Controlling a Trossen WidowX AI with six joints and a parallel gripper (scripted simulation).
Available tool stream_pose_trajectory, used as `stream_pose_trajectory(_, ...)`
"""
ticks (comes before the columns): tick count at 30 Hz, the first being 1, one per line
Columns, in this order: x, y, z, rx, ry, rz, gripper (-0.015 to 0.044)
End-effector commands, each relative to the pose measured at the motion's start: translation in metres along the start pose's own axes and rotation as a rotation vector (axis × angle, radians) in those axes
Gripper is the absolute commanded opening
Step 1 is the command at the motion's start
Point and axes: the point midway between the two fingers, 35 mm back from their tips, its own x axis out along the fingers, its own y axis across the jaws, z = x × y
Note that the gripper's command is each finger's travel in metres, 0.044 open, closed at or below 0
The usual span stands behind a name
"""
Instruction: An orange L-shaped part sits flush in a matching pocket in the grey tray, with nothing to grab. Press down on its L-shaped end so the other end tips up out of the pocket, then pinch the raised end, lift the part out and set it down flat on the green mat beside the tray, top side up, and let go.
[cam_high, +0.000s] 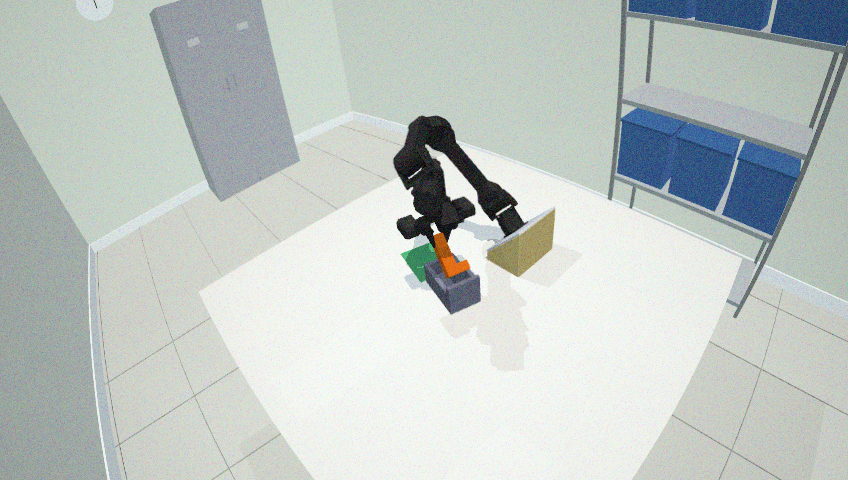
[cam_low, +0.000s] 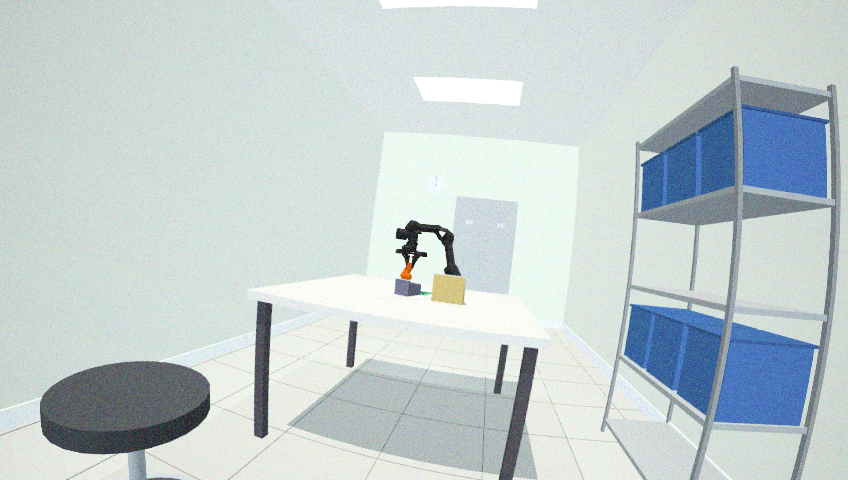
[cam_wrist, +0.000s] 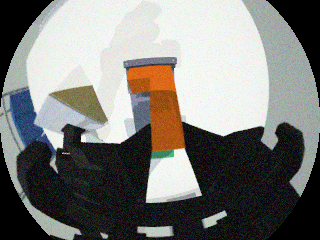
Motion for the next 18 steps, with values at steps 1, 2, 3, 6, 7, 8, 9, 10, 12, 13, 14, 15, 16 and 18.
stream_pose_trajectory(1,0.001,0.001,-0.013,-0.002,0.001,0.003,0.0000)
stream_pose_trajectory(2,0.002,0.001,-0.018,-0.002,0.001,0.003,0.0000)
stream_pose_trajectory(3,0.002,0.002,-0.022,-0.002,0.002,0.003,0.0000)
stream_pose_trajectory(6,0.003,0.003,-0.037,-0.002,0.003,0.003,0.0000)
stream_pose_trajectory(7,0.003,0.003,-0.041,-0.002,0.003,0.003,0.0000)
stream_pose_trajectory(8,0.003,0.003,-0.046,-0.002,0.003,0.004,0.0000)
stream_pose_trajectory(9,0.003,0.003,-0.050,-0.003,0.003,0.004,0.0000)
stream_pose_trajectory(10,0.003,0.004,-0.055,-0.003,0.003,0.004,0.0000)
stream_pose_trajectory(12,0.003,0.004,-0.063,-0.003,0.001,0.001,0.0000)
stream_pose_trajectory(13,0.003,0.005,-0.068,-0.004,-0.001,-0.001,0.0000)
stream_pose_trajectory(14,0.003,0.005,-0.072,-0.004,-0.003,-0.004,0.0000)
stream_pose_trajectory(15,0.003,0.005,-0.076,-0.004,-0.006,-0.006,0.0000)
stream_pose_trajectory(16,0.003,0.006,-0.080,-0.004,-0.009,-0.009,0.0000)
stream_pose_trajectory(18,0.003,0.006,-0.088,-0.005,-0.015,-0.015,0.0000)
